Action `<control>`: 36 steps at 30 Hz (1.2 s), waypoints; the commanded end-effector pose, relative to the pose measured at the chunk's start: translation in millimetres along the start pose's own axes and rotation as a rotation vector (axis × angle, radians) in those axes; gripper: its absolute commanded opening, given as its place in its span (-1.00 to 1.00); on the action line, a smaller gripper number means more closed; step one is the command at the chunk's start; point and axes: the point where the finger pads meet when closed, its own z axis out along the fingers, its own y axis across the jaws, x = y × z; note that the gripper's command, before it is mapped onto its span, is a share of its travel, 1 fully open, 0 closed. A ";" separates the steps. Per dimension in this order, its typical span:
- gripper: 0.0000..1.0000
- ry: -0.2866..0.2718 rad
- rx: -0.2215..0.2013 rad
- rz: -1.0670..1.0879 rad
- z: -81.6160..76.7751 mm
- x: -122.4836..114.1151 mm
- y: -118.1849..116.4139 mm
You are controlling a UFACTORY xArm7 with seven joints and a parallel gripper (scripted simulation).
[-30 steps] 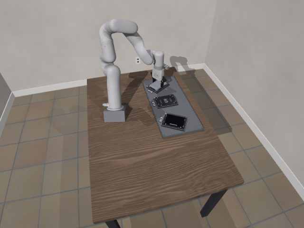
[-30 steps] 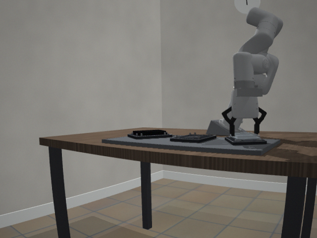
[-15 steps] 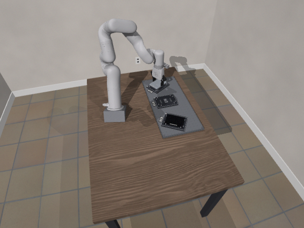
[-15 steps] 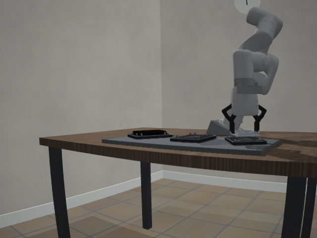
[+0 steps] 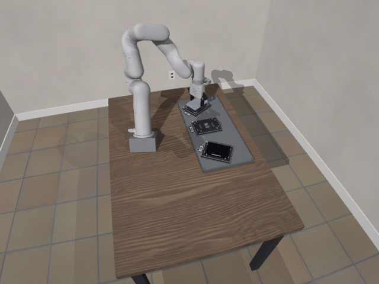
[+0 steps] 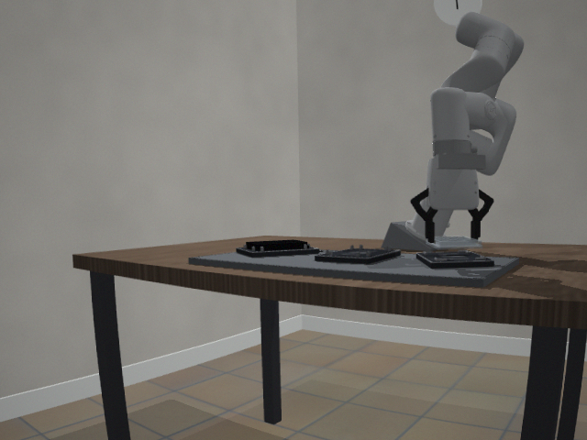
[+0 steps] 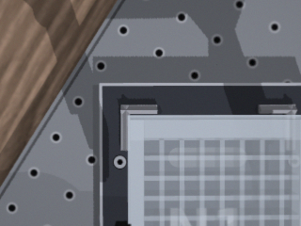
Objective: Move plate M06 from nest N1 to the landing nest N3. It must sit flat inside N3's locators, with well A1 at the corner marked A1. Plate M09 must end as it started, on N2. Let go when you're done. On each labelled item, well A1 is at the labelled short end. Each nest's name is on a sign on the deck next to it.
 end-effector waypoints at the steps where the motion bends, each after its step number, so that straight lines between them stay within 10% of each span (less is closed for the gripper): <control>1: -1.00 0.004 -0.001 0.000 -1.7 1.4 0.6; 36: -1.00 0.004 -0.002 0.000 -48.5 1.3 0.5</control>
